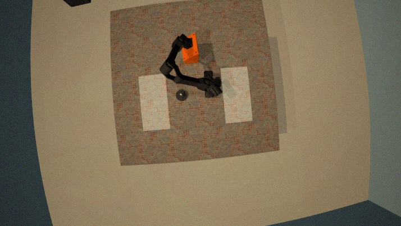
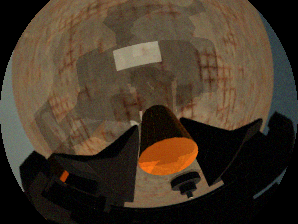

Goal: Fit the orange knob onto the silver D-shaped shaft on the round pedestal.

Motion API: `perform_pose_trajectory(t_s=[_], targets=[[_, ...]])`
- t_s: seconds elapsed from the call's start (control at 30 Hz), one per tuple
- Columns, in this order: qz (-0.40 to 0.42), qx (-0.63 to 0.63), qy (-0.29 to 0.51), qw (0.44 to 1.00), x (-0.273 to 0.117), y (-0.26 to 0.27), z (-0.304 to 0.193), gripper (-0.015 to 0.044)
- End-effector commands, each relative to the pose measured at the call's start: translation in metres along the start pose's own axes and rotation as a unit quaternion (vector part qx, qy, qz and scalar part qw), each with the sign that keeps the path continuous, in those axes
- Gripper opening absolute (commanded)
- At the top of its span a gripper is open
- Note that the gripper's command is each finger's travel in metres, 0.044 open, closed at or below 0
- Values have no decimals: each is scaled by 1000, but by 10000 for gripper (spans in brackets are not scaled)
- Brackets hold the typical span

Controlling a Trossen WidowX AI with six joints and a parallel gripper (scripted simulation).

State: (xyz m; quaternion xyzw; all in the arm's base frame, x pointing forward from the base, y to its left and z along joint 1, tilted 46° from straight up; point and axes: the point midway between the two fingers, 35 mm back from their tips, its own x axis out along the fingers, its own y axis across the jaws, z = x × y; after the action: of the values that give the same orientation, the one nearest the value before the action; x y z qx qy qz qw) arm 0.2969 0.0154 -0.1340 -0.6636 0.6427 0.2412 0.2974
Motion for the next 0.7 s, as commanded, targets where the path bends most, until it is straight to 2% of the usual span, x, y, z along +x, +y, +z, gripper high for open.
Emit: perform_pose_trajectory(t_s=[0.0,0.03,0.1,0.23,0.3,0.5,0.67], targets=[[0,0,0,1000,0,0,0,240],[0,0,0,1000,0,0,0,240],[0,0,-1,1000,-10,-1,1,292],[0,-2,0,1000,-70,-1,2,398],[0,-2,1,1000,-81,0,1,440],[0,-2,1,1000,-81,0,1,440],[0,-2,1,1000,-66,0,1,440]])
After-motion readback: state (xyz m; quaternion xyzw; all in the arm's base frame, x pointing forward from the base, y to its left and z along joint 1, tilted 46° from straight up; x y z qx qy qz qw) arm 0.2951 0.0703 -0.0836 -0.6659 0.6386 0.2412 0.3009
